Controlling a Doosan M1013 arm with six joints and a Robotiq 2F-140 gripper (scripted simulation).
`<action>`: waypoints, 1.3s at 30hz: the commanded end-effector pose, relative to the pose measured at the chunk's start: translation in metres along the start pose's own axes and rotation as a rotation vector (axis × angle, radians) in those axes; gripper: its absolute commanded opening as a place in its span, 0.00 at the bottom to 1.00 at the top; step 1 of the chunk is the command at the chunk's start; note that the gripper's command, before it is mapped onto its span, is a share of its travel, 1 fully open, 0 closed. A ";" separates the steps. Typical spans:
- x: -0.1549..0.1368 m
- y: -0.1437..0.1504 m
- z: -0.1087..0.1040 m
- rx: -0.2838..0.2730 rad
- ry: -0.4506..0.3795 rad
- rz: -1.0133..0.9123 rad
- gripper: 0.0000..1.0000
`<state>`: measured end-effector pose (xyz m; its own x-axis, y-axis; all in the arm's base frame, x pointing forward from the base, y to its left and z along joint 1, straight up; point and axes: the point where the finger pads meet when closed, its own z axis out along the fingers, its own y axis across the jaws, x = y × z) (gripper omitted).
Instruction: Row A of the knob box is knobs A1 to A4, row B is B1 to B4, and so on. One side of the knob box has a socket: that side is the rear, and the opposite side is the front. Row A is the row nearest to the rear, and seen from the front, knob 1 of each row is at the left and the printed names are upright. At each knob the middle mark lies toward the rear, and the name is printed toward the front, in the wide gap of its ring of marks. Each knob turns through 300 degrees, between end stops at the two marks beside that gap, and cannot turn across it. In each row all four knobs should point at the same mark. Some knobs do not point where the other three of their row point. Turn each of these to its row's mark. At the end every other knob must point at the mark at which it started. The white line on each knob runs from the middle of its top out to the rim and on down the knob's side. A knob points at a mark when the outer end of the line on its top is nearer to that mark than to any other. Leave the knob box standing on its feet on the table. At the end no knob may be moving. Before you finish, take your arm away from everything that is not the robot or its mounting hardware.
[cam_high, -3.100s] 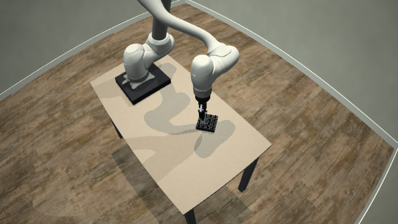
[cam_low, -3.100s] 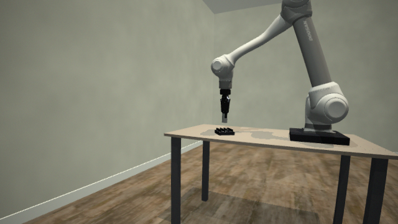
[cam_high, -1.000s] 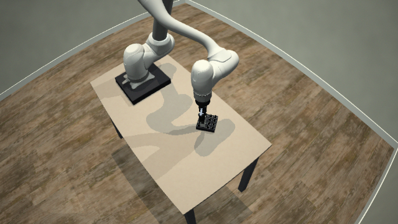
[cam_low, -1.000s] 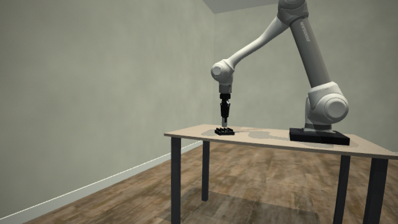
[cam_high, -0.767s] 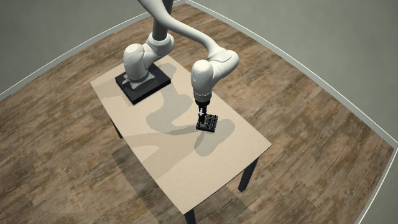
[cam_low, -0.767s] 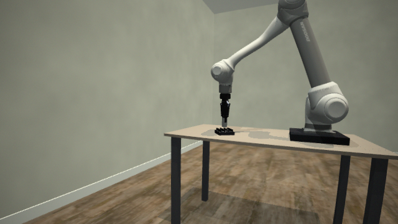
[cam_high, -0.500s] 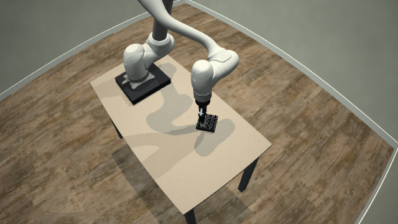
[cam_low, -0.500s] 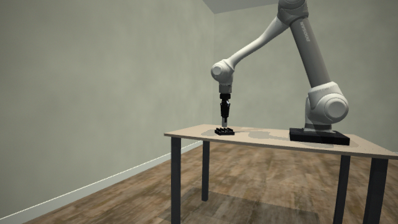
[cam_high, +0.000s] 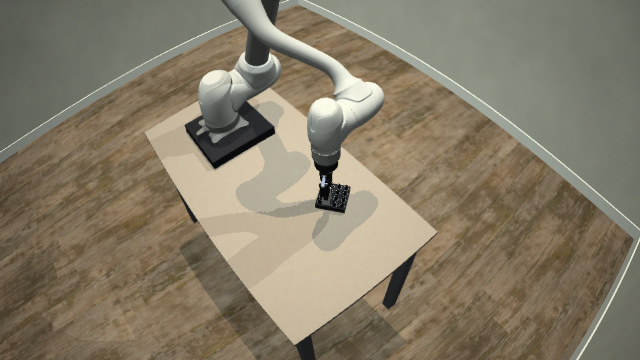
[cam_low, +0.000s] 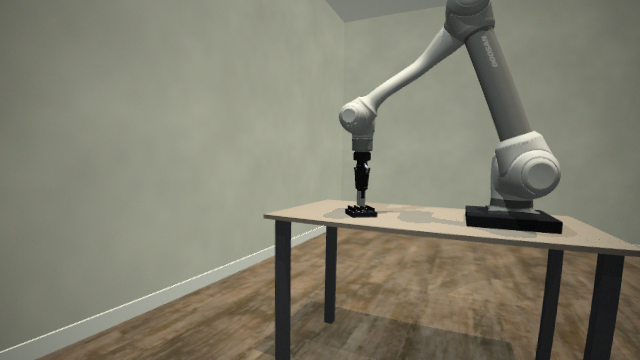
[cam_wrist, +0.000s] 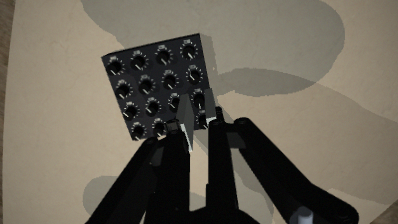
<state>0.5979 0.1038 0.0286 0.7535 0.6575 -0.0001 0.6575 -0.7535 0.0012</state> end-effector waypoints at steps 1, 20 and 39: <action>0.000 0.000 0.002 0.000 0.000 0.000 0.12; 0.000 0.000 0.007 0.000 0.000 0.000 0.12; 0.000 0.000 0.007 0.000 0.000 0.000 0.12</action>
<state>0.5979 0.1038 0.0213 0.7535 0.6575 0.0000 0.6575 -0.7535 0.0012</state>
